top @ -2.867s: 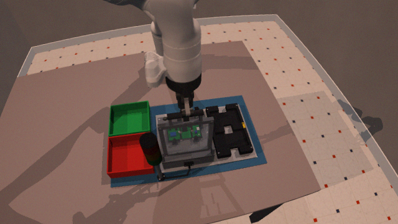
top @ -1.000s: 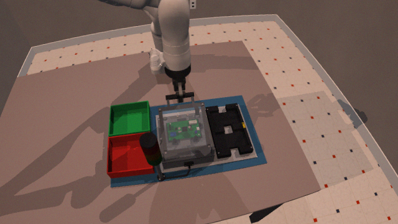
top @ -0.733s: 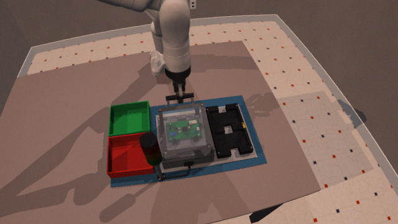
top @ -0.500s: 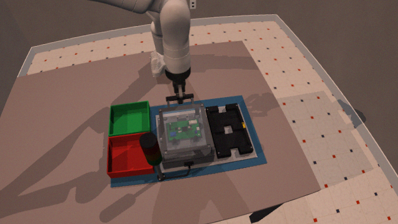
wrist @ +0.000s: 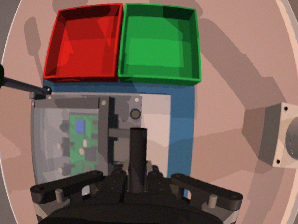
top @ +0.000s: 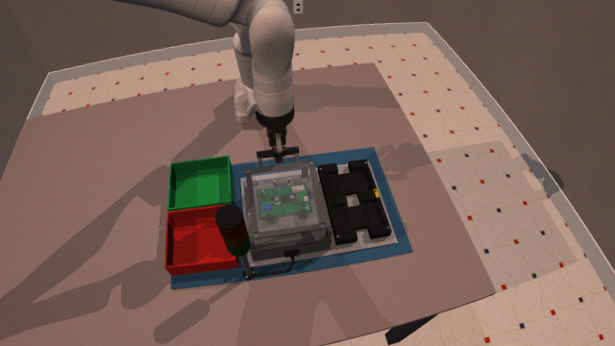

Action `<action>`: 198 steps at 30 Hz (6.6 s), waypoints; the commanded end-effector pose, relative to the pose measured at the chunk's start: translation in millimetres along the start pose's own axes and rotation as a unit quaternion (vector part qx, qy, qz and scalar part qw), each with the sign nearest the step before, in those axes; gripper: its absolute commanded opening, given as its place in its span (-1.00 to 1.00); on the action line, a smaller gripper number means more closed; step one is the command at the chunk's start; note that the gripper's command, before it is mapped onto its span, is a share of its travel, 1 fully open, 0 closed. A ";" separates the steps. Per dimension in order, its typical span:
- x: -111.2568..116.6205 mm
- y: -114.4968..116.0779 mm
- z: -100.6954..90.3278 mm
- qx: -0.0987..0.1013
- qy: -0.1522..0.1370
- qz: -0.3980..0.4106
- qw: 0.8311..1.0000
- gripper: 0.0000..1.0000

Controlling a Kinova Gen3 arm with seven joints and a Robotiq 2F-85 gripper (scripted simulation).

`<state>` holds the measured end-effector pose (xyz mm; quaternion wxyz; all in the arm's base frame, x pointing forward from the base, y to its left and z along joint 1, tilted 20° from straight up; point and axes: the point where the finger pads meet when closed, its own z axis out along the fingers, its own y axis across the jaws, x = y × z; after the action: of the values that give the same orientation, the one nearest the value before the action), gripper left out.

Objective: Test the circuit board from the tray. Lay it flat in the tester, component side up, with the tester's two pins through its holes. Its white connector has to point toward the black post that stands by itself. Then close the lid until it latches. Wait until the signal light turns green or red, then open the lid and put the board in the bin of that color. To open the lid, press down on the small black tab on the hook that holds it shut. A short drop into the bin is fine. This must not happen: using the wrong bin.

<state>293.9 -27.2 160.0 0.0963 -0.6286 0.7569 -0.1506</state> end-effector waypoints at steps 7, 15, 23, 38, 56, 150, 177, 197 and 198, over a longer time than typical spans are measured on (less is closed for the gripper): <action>-0.3 4.7 9.1 -0.003 0.000 -0.002 1.000 -1.00; -0.5 6.0 15.0 -0.003 0.000 -0.002 1.000 -1.00; -0.5 7.7 22.6 -0.003 0.000 -0.002 1.000 -1.00; -0.4 9.4 33.6 -0.003 0.000 -0.002 1.000 -1.00; 0.0 10.7 44.3 -0.003 0.001 -0.002 1.000 -1.00; -0.1 11.4 59.6 -0.006 0.002 -0.003 1.000 -1.00; -0.1 11.4 65.5 -0.012 0.007 -0.003 1.000 -1.00; -0.1 11.5 68.5 -0.014 0.009 -0.004 1.000 -1.00; -0.1 11.5 68.5 -0.014 0.009 -0.004 1.000 -1.00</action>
<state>305.4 -32.3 94.4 0.0801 -0.6327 0.7557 -0.1492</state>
